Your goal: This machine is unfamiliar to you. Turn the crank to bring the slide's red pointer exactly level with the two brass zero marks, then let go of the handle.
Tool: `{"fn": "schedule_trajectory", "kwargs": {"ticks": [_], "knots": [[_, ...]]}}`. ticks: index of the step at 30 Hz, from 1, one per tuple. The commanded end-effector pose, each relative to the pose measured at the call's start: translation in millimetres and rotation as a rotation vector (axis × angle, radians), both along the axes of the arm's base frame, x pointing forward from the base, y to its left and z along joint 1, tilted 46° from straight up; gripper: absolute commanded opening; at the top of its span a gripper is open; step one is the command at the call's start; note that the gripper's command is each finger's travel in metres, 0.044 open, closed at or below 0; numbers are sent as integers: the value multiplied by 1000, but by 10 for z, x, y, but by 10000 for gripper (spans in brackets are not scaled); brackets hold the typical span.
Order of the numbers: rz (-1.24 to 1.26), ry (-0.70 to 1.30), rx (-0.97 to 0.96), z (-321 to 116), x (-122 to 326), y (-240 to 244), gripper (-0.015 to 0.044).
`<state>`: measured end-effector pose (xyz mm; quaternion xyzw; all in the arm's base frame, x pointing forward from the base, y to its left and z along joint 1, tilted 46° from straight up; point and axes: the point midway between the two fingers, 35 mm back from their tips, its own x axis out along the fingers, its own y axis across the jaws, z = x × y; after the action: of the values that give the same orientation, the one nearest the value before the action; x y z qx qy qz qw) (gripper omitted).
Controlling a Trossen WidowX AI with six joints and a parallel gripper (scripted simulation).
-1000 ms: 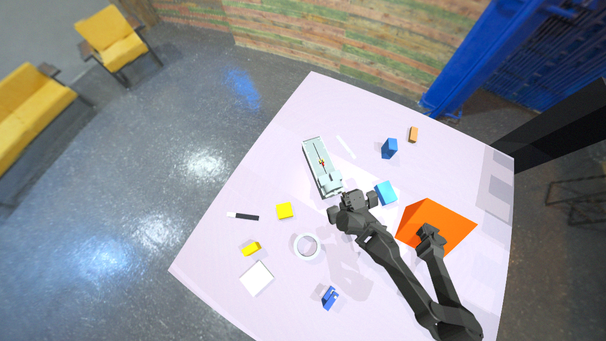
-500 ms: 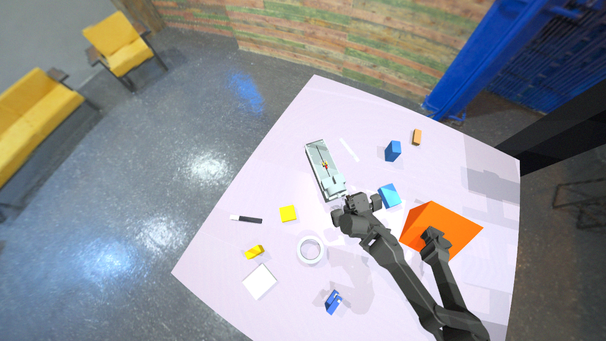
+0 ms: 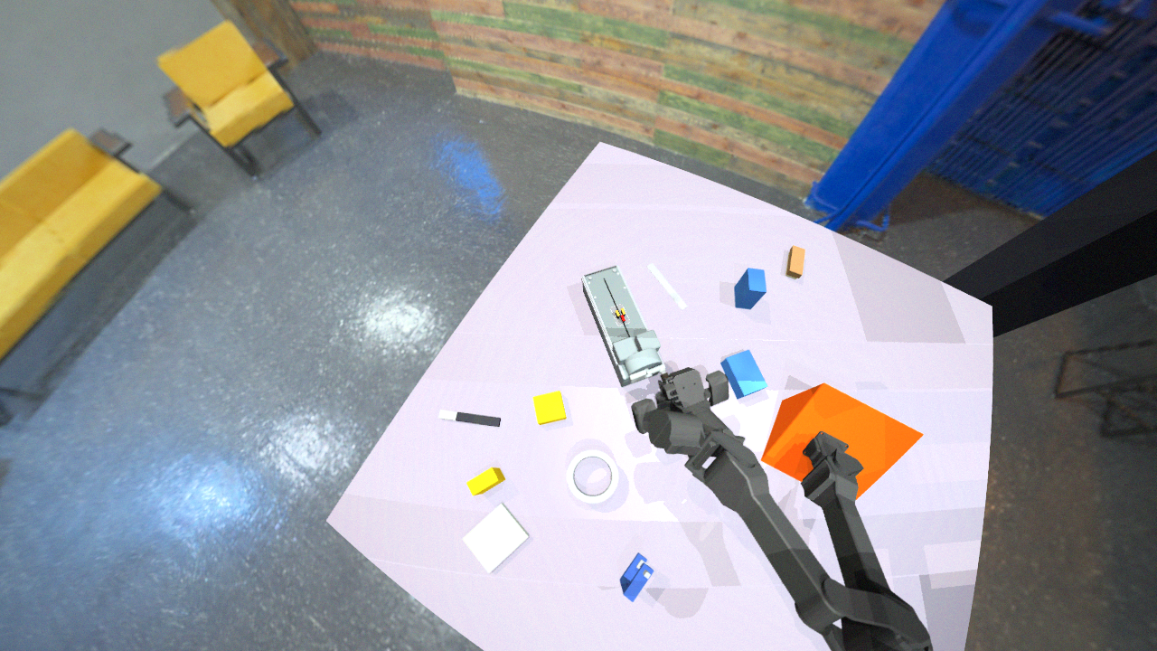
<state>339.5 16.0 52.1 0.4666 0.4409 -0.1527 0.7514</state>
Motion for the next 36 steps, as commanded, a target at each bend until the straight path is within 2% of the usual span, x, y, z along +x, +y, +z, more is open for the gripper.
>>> {"fn": "schedule_trajectory", "kwargs": {"ticks": [1, 36], "knots": [[8, 13, 5, -72, -1, 65, 0], [8, 11, 7, -65, 195, 400, 0]]}}
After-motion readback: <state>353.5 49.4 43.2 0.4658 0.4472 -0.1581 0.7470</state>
